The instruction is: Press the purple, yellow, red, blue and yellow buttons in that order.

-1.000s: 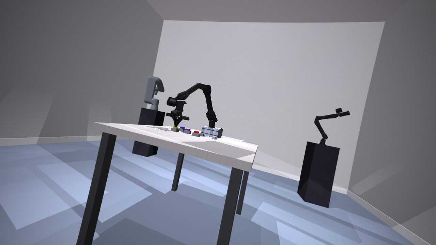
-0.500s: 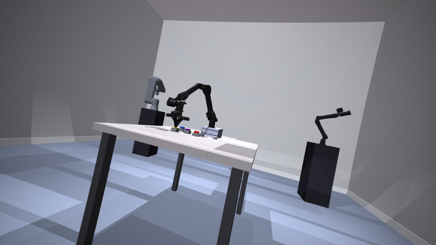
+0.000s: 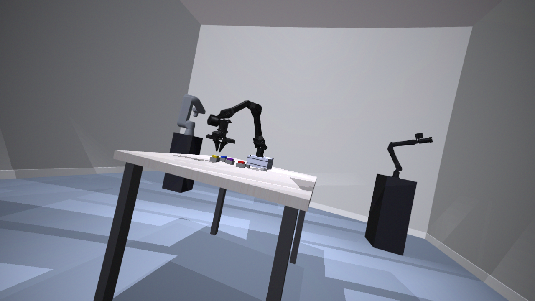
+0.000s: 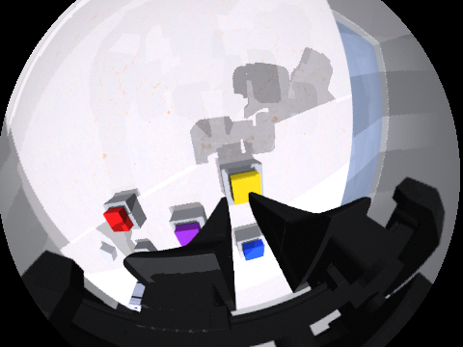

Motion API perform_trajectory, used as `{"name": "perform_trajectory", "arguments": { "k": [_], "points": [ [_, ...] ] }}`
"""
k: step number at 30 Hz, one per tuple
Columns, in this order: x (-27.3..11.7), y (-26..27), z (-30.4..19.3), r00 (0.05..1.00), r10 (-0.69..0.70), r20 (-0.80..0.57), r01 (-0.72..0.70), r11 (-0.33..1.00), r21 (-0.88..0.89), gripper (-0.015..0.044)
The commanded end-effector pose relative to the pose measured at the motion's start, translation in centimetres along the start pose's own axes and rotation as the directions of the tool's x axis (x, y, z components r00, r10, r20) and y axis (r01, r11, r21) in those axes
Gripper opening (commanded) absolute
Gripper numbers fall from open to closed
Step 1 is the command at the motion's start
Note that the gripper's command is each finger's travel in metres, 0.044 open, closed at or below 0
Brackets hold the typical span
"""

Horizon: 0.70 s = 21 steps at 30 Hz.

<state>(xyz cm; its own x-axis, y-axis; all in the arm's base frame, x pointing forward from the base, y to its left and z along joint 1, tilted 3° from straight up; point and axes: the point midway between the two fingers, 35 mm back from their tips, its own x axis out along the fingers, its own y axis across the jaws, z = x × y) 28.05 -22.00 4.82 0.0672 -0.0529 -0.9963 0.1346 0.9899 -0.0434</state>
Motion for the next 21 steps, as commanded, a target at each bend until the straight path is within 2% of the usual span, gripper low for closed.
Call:
{"name": "perform_trajectory", "arguments": {
  "k": [1,9,10,15,21],
  "points": [
    [-0.7,5.6,2.2,1.0,0.012,-0.002,-0.012,1.0,-0.026,0.0178],
    [-2.6,18.9,3.3,1.0,0.024,-0.007,-0.024,0.999,-0.025,0.0387],
    [-2.8,20.6,3.0,1.0,0.025,-0.007,-0.025,0.999,-0.025,0.04],
    [-4.2,28.3,0.7,1.0,0.029,-0.008,-0.029,0.999,-0.025,0.04],
    [-5.9,36.2,-4.4,0.999,0.032,-0.006,-0.032,0.999,-0.024,0.04]
  ]
}}
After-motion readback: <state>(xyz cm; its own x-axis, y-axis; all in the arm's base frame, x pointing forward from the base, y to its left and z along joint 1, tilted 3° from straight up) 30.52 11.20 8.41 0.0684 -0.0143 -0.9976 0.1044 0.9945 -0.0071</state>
